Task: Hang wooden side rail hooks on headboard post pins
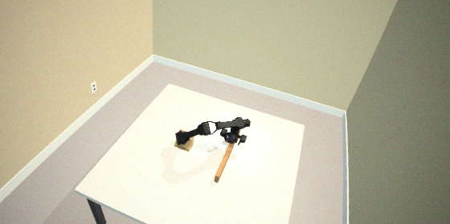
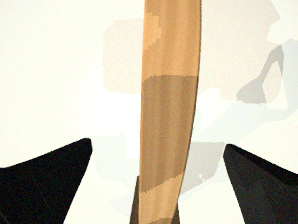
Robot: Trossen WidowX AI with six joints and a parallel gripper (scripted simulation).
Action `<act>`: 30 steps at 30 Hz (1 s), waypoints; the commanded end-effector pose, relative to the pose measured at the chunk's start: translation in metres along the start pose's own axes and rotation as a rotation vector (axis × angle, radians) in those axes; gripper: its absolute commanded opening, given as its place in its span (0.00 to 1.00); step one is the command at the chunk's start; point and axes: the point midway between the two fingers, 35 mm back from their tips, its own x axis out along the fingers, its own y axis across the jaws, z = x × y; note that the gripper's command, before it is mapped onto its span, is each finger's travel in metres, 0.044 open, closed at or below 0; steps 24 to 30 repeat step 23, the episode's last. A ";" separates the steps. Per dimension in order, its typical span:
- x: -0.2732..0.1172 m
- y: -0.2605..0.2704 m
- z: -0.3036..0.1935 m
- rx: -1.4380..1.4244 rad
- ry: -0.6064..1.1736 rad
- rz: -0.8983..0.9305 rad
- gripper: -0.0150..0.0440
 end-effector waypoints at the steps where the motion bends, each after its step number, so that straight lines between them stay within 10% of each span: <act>1: 0.000 -0.001 0.007 0.004 -0.001 -0.012 1.00; 30: -0.001 0.001 0.028 0.013 0.001 -0.010 1.00</act>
